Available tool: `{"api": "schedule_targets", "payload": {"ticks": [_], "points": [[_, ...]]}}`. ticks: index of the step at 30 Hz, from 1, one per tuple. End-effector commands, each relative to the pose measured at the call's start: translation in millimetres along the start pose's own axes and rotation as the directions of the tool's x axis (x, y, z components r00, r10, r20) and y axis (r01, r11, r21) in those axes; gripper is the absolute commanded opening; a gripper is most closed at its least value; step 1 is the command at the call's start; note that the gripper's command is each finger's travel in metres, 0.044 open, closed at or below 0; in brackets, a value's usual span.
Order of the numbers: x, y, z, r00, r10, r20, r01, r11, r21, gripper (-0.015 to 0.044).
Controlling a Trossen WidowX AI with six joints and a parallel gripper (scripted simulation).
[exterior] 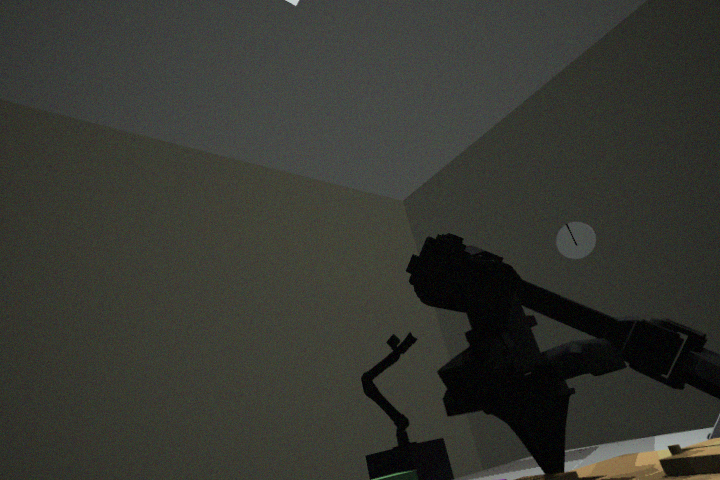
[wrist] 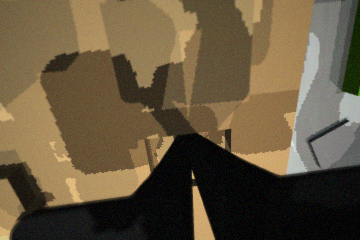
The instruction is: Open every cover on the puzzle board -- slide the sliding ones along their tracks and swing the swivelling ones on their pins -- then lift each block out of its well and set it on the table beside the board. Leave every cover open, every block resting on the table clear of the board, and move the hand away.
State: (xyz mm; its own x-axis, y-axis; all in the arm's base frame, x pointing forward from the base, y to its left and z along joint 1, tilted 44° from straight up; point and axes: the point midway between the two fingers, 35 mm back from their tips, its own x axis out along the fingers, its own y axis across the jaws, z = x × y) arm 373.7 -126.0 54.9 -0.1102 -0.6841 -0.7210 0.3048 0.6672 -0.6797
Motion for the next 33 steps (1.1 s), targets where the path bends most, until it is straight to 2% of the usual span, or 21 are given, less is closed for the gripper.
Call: {"api": "schedule_targets", "payload": {"ticks": [1,20,33], "points": [[1.1,0.2,4.8,1.000,-0.006,0.000,0.006,1.000,-0.005,0.0000],[2.3,-0.4,22.7,1.000,-0.006,0.001,0.006,1.000,-0.005,0.0000],[-13.5,0.0,25.9,1.000,-0.005,0.001,0.005,1.000,-0.005,0.0000]]}}
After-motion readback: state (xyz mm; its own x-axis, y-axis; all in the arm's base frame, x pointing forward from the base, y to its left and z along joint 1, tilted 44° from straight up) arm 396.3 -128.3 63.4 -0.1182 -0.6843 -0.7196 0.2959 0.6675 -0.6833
